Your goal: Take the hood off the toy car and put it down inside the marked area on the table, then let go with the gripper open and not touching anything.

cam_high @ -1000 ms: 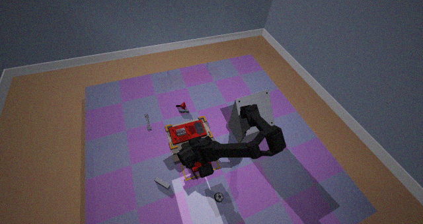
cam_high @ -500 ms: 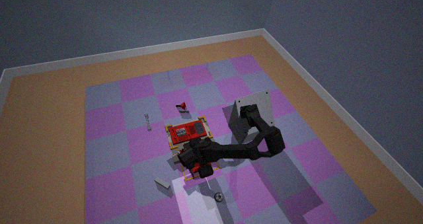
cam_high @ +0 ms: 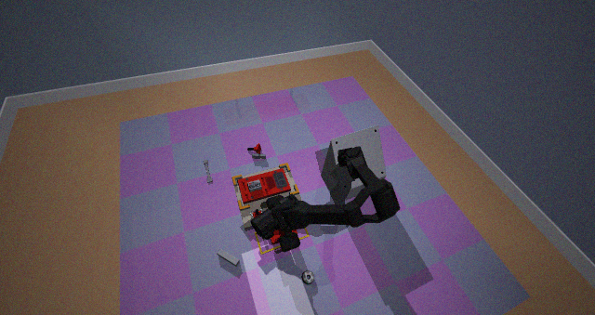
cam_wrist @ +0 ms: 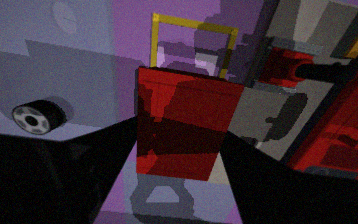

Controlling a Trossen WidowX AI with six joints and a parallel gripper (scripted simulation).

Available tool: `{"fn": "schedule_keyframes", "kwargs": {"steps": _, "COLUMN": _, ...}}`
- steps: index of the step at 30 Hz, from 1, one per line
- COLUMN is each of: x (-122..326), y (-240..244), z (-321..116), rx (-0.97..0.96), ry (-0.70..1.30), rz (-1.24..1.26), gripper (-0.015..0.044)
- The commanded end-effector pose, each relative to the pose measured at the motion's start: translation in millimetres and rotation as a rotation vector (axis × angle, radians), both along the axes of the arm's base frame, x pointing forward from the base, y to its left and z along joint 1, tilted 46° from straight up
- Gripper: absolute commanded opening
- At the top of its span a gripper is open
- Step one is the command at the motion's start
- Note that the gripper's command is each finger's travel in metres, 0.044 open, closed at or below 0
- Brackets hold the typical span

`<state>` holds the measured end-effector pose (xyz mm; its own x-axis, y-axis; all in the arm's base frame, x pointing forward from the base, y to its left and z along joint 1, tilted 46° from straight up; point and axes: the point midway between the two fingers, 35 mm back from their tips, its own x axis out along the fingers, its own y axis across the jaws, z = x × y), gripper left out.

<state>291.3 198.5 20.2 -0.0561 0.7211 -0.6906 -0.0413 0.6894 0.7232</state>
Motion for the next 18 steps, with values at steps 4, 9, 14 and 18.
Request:
{"fn": "schedule_keyframes", "kwargs": {"steps": 4, "x": -1.8, "y": 3.0, "z": -6.7, "rx": -0.006, "ry": 0.009, "rz": -0.004, "gripper": 0.0}}
{"fn": "schedule_keyframes", "kwargs": {"steps": 9, "x": -2.4, "y": 5.6, "z": -9.0, "rx": -0.005, "ry": 0.009, "rz": -0.004, "gripper": 0.0}}
{"fn": "schedule_keyframes", "kwargs": {"steps": 14, "x": -3.1, "y": 8.2, "z": -11.2, "rx": -0.004, "ry": 0.01, "rz": -0.004, "gripper": 0.0}}
{"fn": "schedule_keyframes", "kwargs": {"steps": 18, "x": -3.7, "y": 10.2, "z": -13.1, "rx": -0.004, "ry": 0.01, "rz": -0.004, "gripper": 0.0}}
